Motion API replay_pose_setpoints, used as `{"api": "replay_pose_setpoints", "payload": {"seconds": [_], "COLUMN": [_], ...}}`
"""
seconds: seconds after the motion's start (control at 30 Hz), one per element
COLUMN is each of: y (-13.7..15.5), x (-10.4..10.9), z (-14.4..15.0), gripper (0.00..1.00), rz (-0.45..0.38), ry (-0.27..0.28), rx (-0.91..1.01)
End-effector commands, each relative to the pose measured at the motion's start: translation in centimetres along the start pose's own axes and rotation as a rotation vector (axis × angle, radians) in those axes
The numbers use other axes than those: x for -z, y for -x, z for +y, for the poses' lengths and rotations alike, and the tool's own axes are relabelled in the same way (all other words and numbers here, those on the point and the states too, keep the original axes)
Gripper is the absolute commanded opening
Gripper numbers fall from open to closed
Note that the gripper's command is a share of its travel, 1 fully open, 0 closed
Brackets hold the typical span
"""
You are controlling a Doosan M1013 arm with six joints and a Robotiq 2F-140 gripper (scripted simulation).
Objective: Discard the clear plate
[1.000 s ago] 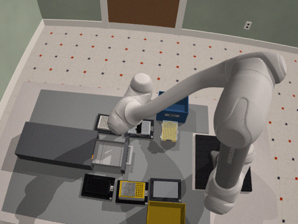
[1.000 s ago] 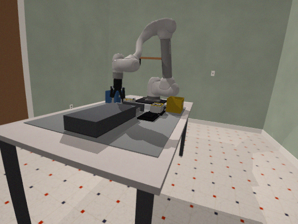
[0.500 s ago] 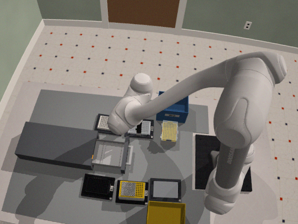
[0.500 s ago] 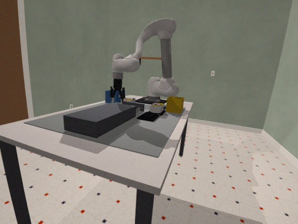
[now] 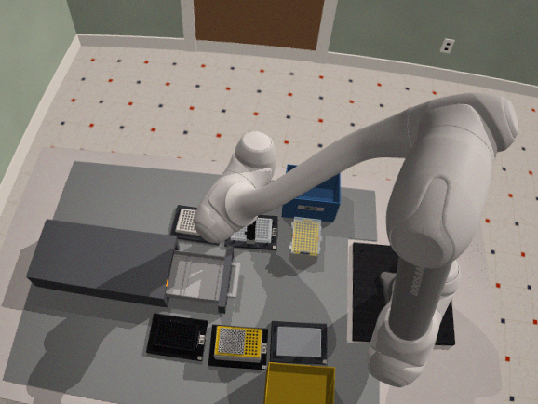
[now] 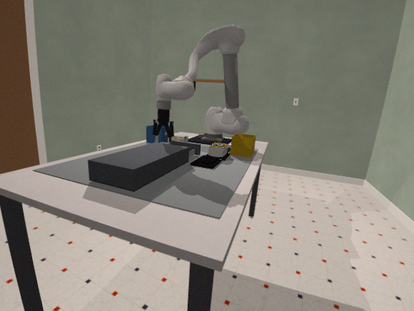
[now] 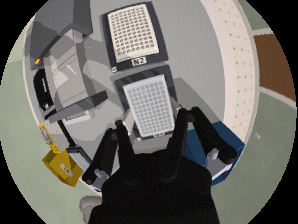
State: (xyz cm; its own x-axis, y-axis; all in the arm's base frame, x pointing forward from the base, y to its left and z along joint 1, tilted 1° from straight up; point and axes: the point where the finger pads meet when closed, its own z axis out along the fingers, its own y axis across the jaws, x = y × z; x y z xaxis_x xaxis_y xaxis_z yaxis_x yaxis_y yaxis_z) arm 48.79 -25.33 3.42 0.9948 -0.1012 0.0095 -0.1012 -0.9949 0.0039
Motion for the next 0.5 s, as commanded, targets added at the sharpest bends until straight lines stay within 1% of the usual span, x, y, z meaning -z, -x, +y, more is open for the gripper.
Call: {"api": "replay_pose_setpoints", "payload": {"seconds": [0.0, 0.47], "y": [0.0, 0.0], "x": [0.04, 0.51], "z": [0.0, 0.0], "gripper": [0.1, 0.1], "rz": [0.0, 0.0], "ry": [0.0, 0.0], "rx": [0.0, 0.0]}}
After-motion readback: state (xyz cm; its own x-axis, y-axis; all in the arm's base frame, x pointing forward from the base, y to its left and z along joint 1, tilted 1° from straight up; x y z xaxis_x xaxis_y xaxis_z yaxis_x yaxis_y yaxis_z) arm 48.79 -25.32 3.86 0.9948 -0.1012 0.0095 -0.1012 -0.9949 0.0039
